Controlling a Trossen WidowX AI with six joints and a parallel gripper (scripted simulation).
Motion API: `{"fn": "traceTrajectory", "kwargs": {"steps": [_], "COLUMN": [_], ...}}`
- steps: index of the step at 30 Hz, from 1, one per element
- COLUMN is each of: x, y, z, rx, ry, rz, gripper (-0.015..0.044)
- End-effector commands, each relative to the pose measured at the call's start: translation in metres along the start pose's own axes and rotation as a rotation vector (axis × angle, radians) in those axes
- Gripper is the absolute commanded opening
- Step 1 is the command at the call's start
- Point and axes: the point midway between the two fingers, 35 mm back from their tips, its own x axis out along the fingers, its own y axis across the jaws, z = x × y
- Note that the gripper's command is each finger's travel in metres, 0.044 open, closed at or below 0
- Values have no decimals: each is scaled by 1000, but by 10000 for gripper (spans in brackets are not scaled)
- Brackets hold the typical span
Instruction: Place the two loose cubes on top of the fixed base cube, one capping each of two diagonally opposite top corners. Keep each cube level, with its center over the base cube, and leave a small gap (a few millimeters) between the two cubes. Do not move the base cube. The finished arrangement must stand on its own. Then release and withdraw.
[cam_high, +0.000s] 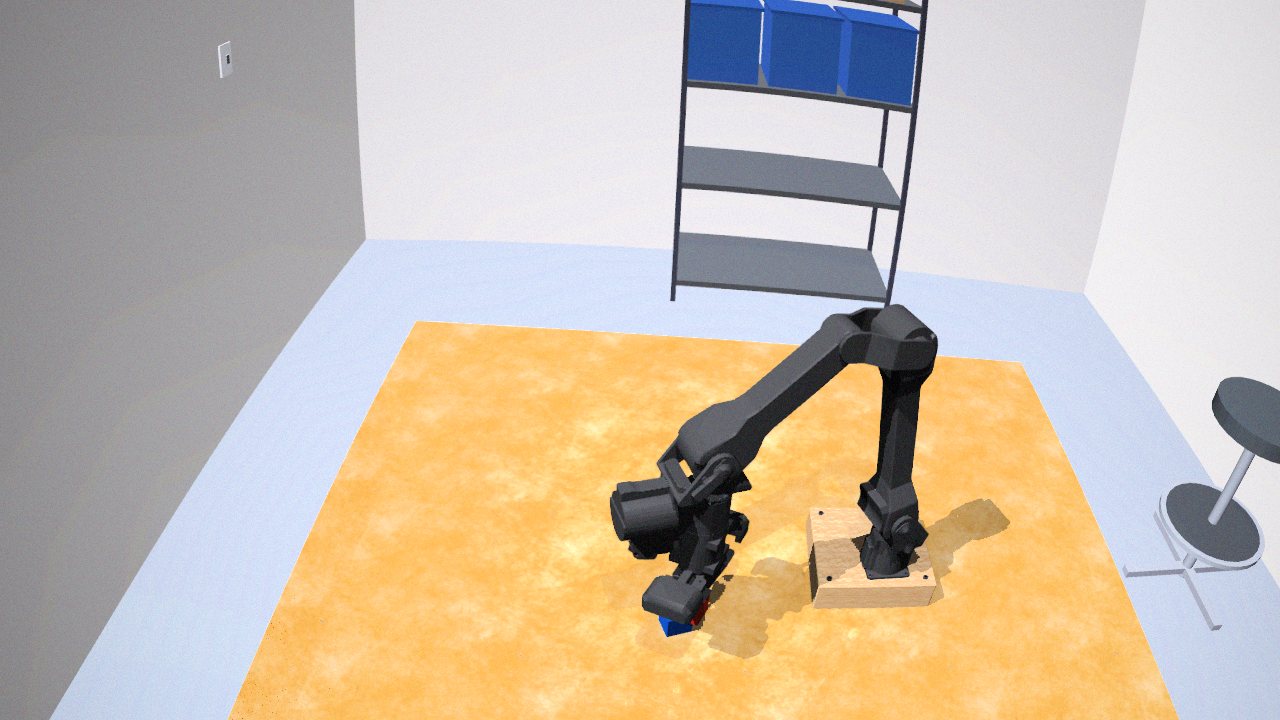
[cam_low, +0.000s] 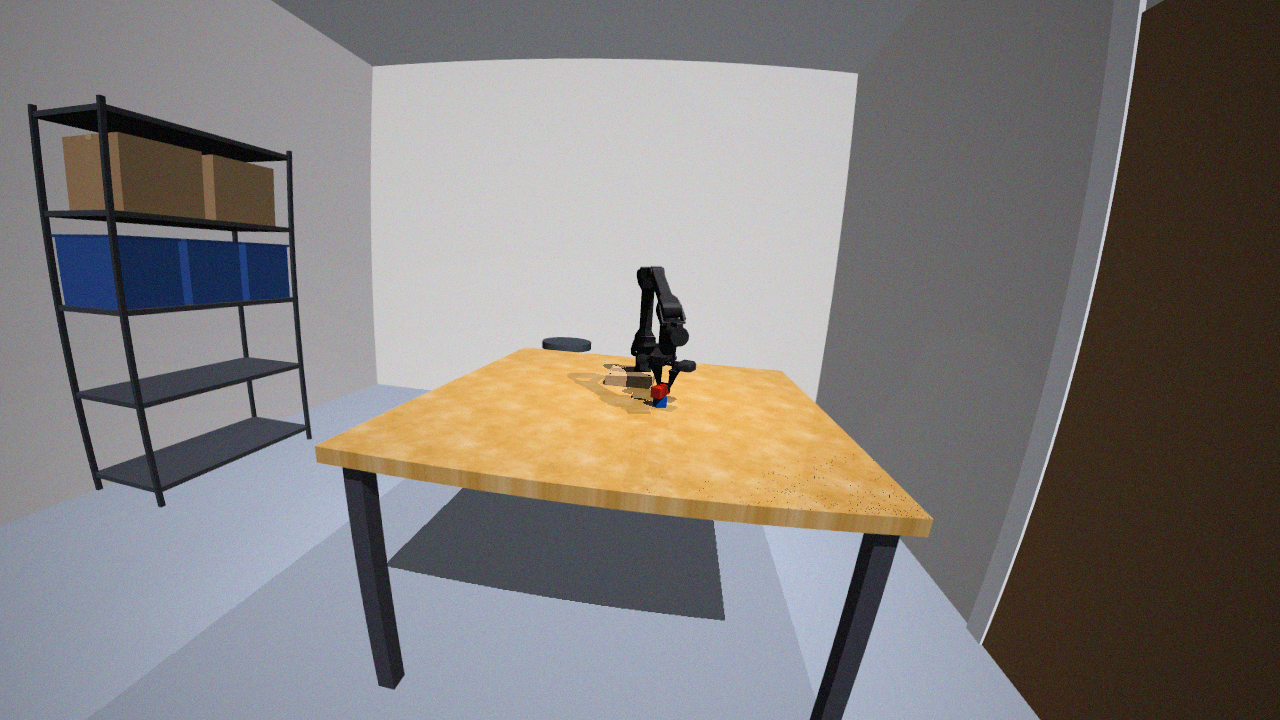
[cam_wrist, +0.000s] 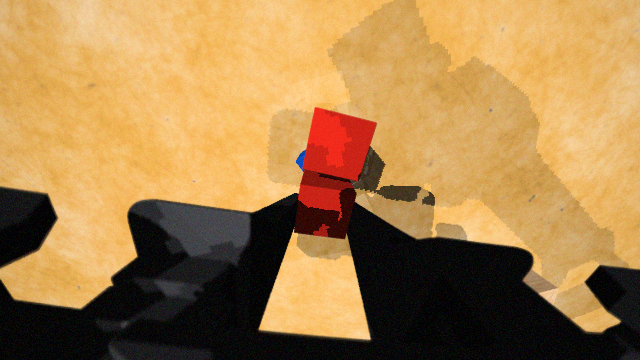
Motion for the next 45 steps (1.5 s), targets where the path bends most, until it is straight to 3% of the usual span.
{"fn": "traceTrajectory", "kwargs": {"steps": [1,7,11,45], "x": [1,1,1,-34], "y": [0,0,0,0], "z": [0,0,0,0], "rx": [-5,-5,-5,0], "ry": [-2,-2,-2,0], "rz": [-2,-2,-2,0], "gripper": [105,105,205,205]}}
